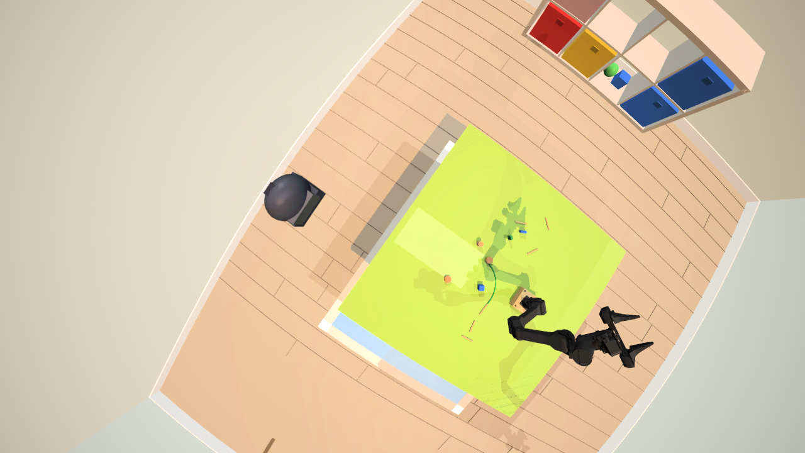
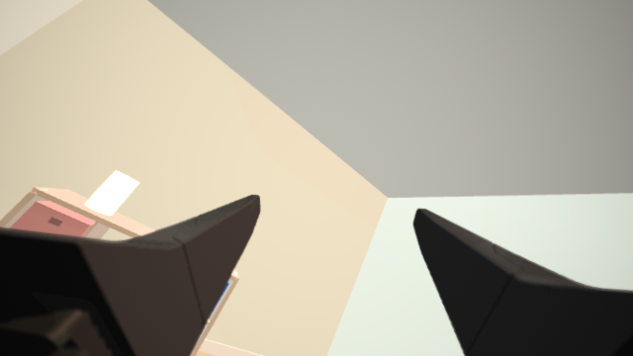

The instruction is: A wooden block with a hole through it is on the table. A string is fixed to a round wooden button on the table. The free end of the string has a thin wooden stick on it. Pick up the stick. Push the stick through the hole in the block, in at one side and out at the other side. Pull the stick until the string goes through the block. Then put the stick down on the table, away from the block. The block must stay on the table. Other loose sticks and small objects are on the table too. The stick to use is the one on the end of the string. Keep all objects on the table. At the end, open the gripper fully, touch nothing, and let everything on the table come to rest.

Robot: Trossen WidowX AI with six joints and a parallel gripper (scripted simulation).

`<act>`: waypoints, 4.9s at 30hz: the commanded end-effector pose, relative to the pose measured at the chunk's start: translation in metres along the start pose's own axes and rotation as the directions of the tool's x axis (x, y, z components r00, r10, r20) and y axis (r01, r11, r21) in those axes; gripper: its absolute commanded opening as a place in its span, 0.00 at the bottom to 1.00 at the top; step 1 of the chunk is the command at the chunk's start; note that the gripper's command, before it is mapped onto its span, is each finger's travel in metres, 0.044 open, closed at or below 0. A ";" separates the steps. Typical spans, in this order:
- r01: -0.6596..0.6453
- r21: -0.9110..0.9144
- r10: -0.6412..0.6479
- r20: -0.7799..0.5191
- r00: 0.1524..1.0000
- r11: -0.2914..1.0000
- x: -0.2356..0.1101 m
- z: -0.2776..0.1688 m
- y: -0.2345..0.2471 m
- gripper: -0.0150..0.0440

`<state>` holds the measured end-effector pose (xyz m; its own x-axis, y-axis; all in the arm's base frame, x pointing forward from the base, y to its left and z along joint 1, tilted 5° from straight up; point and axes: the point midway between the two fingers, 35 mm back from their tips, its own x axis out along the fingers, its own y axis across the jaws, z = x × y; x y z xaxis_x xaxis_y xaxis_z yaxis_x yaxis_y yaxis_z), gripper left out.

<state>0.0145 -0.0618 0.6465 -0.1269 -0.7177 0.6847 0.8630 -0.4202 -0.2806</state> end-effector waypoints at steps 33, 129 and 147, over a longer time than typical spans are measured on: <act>-0.943 0.153 0.946 -0.187 0.266 0.296 -0.052 -0.166 0.310 1.00; 0.351 -0.727 0.375 -0.632 -0.678 -0.591 -0.557 -0.166 0.296 0.57; 0.351 -0.727 0.375 -0.632 -0.678 -0.591 -0.557 -0.166 0.296 0.25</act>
<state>0.2594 0.1221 0.0706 0.1004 -0.0223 -0.9947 -0.9095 -0.4073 -0.0827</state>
